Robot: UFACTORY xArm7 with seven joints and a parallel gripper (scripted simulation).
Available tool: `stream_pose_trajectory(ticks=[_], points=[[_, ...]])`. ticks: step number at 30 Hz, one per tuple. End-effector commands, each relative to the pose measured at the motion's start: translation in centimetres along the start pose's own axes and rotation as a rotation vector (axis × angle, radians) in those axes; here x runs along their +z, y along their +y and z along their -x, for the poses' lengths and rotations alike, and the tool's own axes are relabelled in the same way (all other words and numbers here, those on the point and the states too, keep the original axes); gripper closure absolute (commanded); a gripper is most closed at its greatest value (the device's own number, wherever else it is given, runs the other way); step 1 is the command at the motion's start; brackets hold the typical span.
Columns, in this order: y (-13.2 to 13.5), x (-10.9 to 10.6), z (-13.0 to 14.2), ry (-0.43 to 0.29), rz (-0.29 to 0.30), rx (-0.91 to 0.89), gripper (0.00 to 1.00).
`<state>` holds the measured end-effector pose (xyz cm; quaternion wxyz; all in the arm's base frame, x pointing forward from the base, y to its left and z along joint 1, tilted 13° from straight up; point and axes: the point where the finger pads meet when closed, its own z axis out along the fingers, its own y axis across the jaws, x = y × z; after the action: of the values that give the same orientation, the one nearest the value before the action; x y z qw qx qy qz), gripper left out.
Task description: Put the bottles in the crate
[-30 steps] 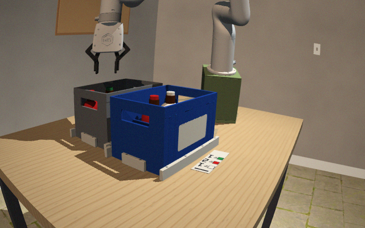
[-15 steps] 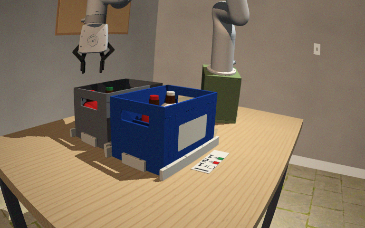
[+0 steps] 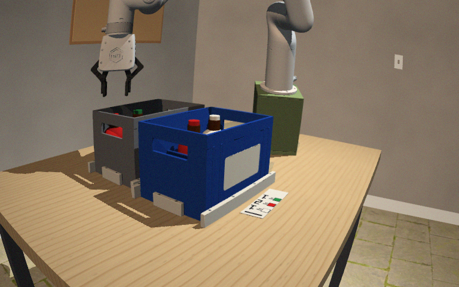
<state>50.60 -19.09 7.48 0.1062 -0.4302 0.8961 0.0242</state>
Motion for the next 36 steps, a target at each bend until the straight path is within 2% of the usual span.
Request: stream_pose_trajectory(ticks=[1,36], points=[[-0.2,0.0,0.0,-0.001,-0.006,0.0,0.35],[-0.2,4.2,0.0,-0.001,-0.006,0.0,0.35]])
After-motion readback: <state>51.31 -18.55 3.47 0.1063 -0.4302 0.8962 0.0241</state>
